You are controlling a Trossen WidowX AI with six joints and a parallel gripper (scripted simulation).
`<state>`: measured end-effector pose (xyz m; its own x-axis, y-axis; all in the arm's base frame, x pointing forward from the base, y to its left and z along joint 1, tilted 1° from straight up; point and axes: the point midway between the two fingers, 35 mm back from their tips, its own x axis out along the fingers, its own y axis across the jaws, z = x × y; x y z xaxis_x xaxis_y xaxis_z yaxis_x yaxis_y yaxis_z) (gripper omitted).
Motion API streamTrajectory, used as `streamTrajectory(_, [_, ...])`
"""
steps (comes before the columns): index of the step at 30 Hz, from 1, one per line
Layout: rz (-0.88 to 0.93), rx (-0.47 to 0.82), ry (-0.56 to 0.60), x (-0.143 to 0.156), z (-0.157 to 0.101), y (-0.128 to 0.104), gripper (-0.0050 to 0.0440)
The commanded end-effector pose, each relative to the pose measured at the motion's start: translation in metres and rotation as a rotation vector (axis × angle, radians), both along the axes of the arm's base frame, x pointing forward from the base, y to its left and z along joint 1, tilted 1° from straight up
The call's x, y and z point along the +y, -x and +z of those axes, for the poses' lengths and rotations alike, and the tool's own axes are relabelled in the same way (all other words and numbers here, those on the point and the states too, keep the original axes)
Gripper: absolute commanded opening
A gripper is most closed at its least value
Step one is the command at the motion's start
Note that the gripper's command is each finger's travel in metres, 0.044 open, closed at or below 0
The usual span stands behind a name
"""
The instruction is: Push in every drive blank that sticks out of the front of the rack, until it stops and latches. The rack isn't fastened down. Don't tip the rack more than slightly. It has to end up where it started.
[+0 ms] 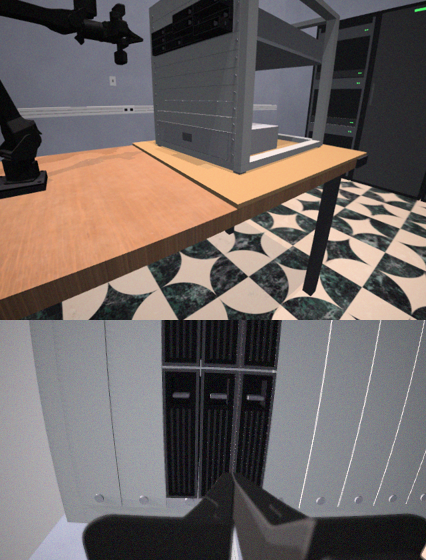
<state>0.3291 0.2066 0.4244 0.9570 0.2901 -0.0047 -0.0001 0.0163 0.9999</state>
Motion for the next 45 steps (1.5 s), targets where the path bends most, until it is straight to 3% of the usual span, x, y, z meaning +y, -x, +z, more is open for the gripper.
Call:
streamTrajectory(1, [-0.001,-0.019,-0.012,-0.004,0.004,0.006,-0.005])
streamTrajectory(8, [-0.001,-0.019,-0.012,0.001,0.004,-0.01,-0.005])
streamTrajectory(23, [-0.001,-0.019,-0.012,0.001,0.004,-0.01,-0.005])
streamTrajectory(28, [-0.003,-0.022,-0.016,-0.006,0.005,0.019,-0.005])
streamTrajectory(30, [-0.003,-0.022,-0.016,-0.006,0.005,0.019,-0.005])
streamTrajectory(35, [-0.003,-0.022,-0.012,-0.02,0.001,0.063,-0.005])
streamTrajectory(45, [-0.003,-0.022,-0.012,-0.021,0.001,0.065,-0.005])
